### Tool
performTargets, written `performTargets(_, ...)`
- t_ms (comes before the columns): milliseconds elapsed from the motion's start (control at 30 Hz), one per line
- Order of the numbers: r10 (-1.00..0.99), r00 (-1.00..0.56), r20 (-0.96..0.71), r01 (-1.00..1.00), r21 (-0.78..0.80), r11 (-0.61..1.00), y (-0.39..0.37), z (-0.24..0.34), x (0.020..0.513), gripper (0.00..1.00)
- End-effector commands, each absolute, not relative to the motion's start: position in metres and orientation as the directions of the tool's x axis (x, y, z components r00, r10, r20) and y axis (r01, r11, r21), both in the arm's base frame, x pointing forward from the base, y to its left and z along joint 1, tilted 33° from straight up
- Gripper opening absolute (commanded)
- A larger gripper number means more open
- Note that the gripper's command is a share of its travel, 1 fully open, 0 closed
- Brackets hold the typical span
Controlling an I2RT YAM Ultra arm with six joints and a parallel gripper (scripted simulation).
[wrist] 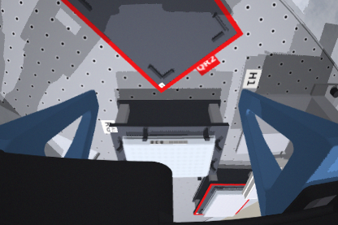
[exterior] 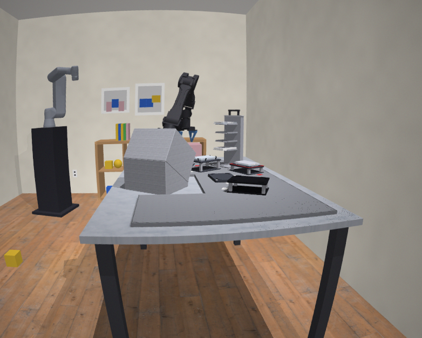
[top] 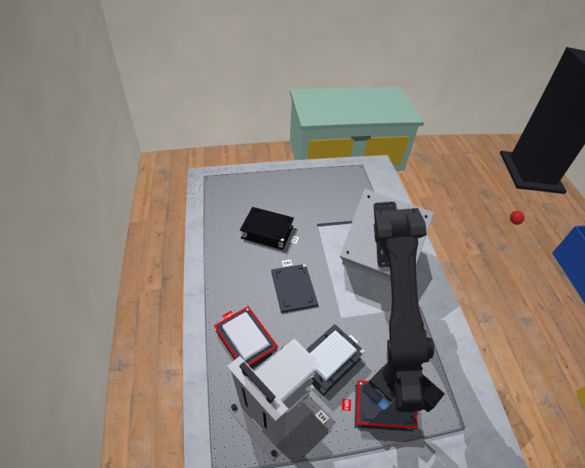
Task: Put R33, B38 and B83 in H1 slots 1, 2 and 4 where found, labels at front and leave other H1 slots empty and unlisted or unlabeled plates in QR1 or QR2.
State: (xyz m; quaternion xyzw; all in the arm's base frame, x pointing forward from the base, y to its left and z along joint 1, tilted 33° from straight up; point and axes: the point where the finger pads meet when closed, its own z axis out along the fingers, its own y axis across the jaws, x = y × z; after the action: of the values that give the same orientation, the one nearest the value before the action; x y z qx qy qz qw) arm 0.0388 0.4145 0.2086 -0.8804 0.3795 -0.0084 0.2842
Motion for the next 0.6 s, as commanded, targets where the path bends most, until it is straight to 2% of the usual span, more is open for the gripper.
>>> performTargets(0,-0.649,0.721,-0.241,-0.658,-0.530,-0.534,0.416,0.227,0.034,1.00)
performTargets(233,-0.649,0.721,-0.241,-0.658,-0.530,-0.534,0.416,0.227,0.034,1.00)
performTargets(333,-0.669,0.716,-0.200,-0.662,-0.498,-0.560,0.418,0.198,0.040,1.00)
performTargets(567,-0.667,0.717,-0.200,-0.661,-0.498,-0.562,0.423,0.189,0.041,1.00)
